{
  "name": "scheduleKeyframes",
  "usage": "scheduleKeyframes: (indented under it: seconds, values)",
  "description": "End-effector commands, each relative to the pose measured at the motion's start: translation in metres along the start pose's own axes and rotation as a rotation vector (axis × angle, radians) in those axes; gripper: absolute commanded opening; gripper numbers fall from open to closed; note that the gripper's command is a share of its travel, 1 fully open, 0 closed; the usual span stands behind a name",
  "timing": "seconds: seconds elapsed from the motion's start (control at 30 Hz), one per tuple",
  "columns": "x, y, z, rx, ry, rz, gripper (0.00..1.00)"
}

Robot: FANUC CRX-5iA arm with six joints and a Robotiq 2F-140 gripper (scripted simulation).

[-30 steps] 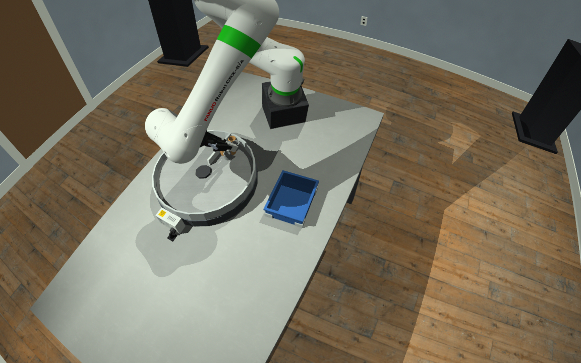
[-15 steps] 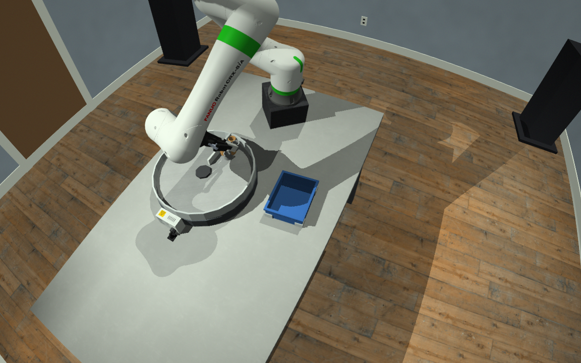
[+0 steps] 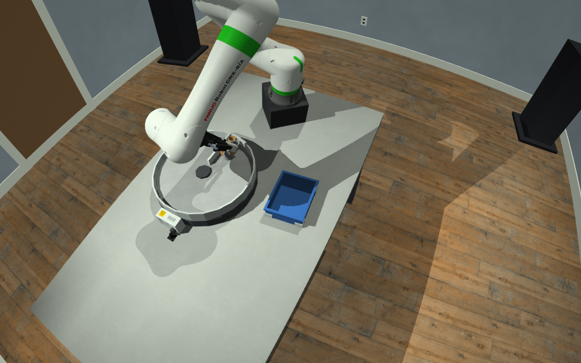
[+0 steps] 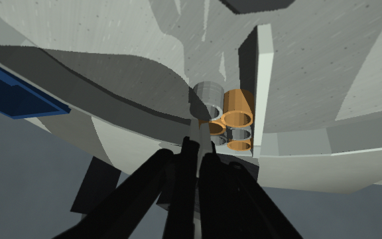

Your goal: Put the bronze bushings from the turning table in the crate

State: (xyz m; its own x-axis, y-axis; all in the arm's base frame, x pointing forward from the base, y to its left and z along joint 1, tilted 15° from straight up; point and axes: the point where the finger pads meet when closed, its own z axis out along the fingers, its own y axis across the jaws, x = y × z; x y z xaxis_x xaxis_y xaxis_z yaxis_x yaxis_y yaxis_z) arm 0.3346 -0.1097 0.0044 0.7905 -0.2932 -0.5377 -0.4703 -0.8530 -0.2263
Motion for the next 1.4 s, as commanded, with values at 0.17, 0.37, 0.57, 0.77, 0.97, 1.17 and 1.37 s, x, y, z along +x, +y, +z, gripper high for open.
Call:
scheduleKeyframes:
  seconds: [0.17,0.37,0.57,0.77,0.97,1.17,1.37]
  values:
    - [0.000,0.001,0.000,-0.001,0.000,0.001,0.00]
    - [0.000,0.001,-0.001,-0.001,0.000,0.001,0.00]
    - [-0.010,0.001,-0.013,-0.001,0.000,0.001,0.00]
    - [-0.022,0.001,-0.027,-0.001,0.000,0.001,0.00]
    - [-0.037,0.001,-0.044,-0.001,0.000,0.001,0.00]
    - [-0.040,0.001,-0.048,-0.001,0.000,0.001,0.00]
    - [-0.040,0.001,-0.048,-0.001,0.000,0.001,0.00]
